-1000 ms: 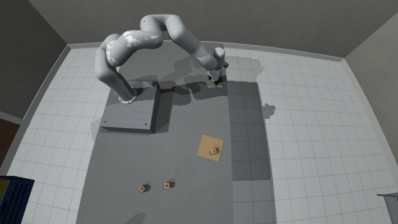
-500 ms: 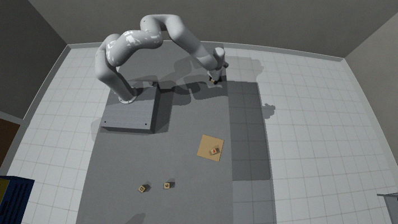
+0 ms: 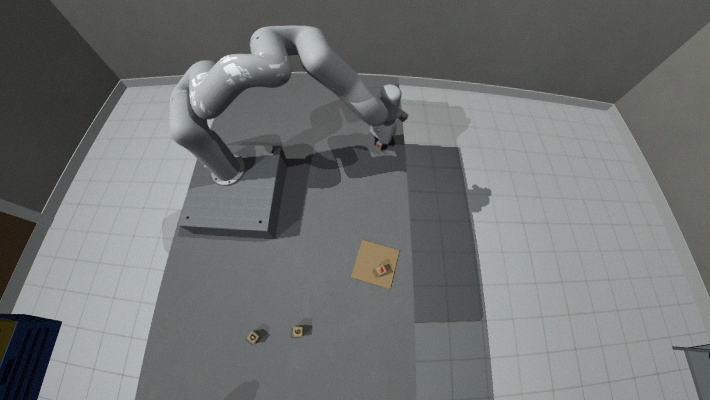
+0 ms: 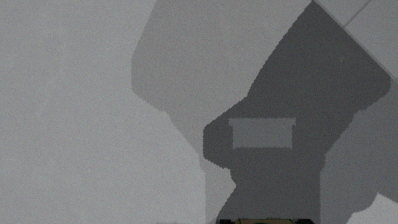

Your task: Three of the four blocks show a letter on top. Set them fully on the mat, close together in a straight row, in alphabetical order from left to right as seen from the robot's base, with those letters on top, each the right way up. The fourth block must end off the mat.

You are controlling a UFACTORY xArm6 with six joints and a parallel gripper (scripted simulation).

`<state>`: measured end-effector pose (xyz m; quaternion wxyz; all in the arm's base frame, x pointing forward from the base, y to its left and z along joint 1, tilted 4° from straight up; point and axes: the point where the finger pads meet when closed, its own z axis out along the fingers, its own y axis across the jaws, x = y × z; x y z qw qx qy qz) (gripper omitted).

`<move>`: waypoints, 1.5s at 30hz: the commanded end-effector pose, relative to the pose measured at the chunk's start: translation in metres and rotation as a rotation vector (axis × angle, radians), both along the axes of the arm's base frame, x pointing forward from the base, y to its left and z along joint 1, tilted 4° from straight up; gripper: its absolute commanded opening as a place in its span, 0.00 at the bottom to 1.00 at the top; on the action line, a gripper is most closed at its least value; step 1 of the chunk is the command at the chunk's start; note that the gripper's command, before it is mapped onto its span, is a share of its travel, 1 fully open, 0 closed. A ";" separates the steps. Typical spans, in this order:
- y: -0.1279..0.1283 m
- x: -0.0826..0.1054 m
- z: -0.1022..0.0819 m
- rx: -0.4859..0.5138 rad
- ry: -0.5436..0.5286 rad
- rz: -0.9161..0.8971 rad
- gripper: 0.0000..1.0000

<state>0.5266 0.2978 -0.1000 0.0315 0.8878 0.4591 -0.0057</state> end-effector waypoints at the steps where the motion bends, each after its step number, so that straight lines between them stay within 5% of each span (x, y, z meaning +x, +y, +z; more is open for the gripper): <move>1: 0.001 0.002 0.002 0.002 -0.004 0.000 0.28; 32: 0.001 0.002 0.005 0.002 -0.004 0.000 0.28; 45: 0.006 0.000 0.079 0.002 -0.004 0.000 0.28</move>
